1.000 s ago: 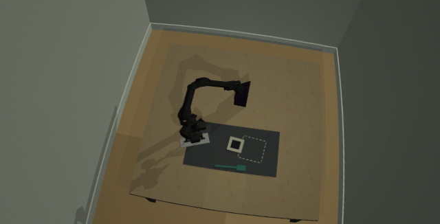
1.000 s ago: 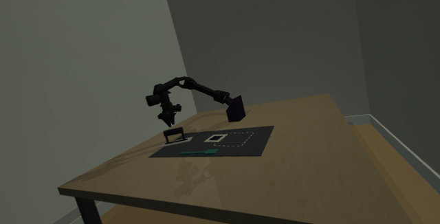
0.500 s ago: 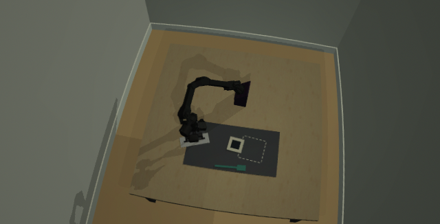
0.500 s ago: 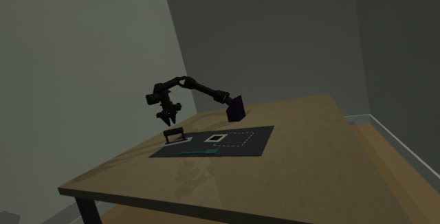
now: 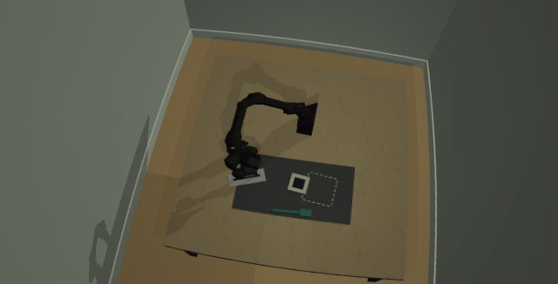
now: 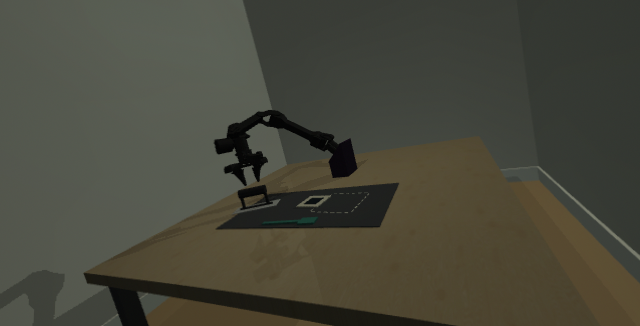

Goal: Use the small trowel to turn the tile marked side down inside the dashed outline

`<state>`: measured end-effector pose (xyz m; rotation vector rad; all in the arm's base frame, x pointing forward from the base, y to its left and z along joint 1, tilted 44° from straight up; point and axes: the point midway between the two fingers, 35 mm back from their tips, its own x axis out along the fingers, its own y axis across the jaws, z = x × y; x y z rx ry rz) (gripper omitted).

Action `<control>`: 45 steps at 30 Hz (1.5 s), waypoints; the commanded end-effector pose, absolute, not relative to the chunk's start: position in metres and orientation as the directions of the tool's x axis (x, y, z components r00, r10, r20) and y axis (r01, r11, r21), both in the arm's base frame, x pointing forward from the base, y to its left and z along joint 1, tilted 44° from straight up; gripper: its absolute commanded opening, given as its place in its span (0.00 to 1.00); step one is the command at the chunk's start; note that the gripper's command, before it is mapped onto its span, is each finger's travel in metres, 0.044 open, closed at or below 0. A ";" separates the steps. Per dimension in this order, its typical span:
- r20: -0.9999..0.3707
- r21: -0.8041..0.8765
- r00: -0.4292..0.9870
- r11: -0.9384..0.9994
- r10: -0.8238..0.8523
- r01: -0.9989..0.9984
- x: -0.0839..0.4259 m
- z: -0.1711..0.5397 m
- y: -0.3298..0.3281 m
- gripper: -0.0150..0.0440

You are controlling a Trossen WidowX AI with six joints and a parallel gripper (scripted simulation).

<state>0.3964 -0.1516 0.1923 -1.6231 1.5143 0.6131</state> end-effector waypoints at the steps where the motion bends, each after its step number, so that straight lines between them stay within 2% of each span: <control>1: -0.814 -0.315 0.190 0.143 -0.550 -0.938 0.395 0.191 -0.152 0.76; 11: -0.828 -0.478 0.265 0.377 -0.494 -0.793 0.392 0.189 -0.160 0.76; 22: -0.827 -0.562 0.357 0.613 -0.435 -0.555 0.387 0.188 -0.165 0.76; 35: -0.801 -0.507 0.474 0.835 -0.365 -0.214 0.383 0.186 -0.166 0.76; 45: -0.777 -0.403 0.527 0.915 -0.344 0.003 0.376 0.183 -0.171 0.76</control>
